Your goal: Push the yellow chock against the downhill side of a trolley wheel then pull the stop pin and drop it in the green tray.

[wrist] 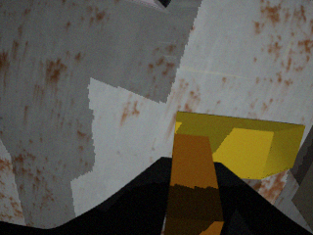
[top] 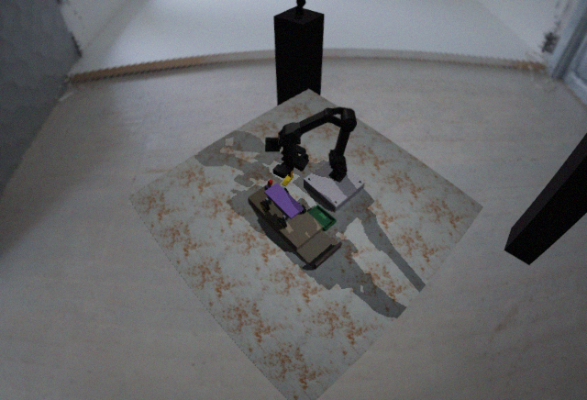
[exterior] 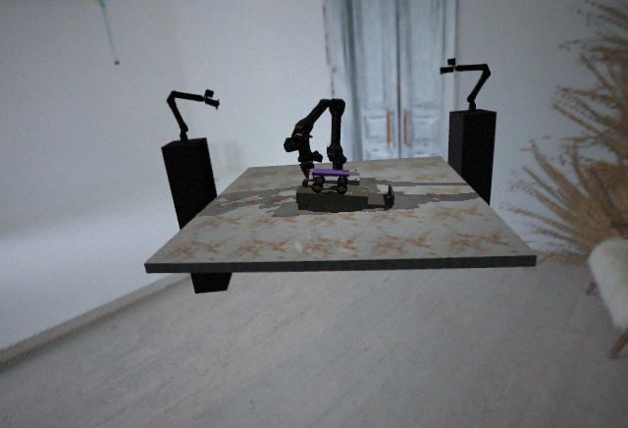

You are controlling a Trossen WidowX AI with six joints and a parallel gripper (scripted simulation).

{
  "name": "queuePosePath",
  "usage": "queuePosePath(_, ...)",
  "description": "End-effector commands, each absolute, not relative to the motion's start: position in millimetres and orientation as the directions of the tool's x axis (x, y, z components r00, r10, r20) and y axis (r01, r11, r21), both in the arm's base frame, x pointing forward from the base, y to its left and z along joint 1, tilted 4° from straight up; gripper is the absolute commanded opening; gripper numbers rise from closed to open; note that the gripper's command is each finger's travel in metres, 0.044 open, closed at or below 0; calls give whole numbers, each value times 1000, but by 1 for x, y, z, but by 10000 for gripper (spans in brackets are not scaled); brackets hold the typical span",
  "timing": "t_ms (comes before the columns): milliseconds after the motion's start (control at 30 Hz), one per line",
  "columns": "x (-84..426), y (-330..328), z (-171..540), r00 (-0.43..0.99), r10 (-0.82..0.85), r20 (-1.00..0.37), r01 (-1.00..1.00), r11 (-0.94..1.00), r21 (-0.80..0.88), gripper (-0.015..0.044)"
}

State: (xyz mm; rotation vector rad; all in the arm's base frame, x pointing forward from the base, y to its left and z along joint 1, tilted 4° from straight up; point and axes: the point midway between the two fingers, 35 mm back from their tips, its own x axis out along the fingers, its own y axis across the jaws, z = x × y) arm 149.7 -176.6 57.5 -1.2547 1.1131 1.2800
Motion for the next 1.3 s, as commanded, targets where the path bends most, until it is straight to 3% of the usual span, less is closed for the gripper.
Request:
queuePosePath(0, 150, -177, 72, 27, 48, -998, -995, -95, -32, 0)
queuePosePath(1033, 149, -179, 151, 27, 47, -999, -995, -90, -31, 0)
queuePosePath(1267, 149, -179, 151, 26, 47, -999, -993, 115, -20, 0)
